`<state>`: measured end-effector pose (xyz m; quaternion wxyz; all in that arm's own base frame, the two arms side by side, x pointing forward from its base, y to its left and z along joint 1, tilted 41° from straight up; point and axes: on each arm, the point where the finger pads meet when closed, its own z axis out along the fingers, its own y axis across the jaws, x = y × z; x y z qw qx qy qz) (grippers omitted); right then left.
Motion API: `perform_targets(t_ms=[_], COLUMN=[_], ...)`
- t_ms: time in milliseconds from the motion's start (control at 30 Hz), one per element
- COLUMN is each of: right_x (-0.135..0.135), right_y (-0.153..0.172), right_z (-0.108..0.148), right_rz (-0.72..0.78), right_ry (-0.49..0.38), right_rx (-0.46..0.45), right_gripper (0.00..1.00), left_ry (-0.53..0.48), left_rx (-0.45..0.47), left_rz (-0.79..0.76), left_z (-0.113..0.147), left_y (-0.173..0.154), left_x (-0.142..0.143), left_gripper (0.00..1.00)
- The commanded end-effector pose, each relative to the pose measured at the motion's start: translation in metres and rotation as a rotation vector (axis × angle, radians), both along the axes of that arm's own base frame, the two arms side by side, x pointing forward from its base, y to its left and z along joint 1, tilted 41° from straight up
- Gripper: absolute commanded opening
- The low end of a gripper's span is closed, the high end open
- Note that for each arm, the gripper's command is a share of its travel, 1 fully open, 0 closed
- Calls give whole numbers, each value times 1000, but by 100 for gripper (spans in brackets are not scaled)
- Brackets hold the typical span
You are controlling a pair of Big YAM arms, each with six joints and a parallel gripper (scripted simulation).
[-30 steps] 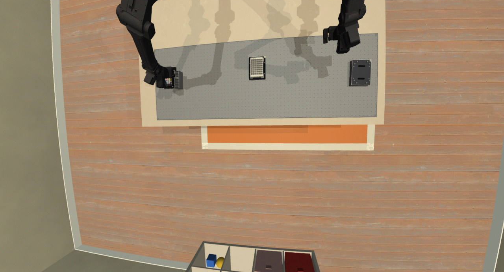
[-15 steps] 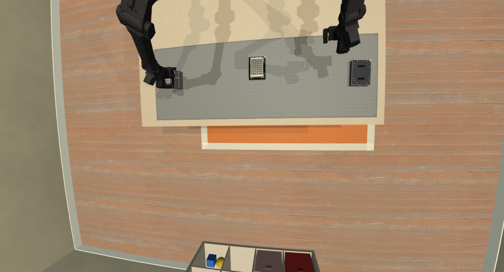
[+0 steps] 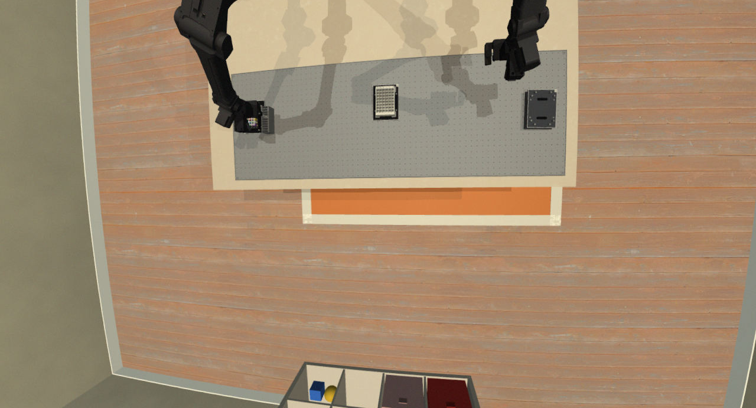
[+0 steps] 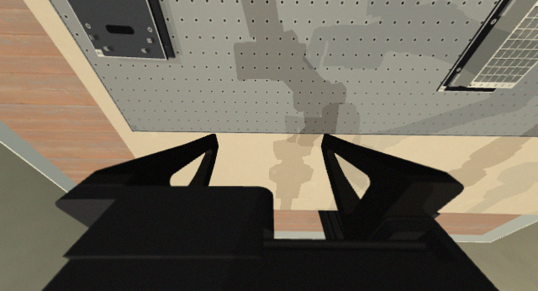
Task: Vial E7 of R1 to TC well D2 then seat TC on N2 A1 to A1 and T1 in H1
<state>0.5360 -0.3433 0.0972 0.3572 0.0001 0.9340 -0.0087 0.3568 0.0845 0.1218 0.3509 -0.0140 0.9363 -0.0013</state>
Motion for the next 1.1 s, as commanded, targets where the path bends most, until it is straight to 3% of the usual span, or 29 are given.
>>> perform_targets(t_ms=[0, 533, 1067], right_x=[11, 11, 11], right_y=[5, 4, 4], right_z=[-11, -11, -11], right_rz=[15, 16, 16], right_ry=[10, 9, 9], right_rx=[9, 7, 7], right_gripper=[24, 23, 8], left_ry=[-16, -16, -16], left_rx=[13, 13, 13], left_rz=[-10, -10, -10], left_z=[7, 7, 7], left_y=[2, 2, 2], left_x=[4, 4, 4], left_gripper=[100, 100, 100])
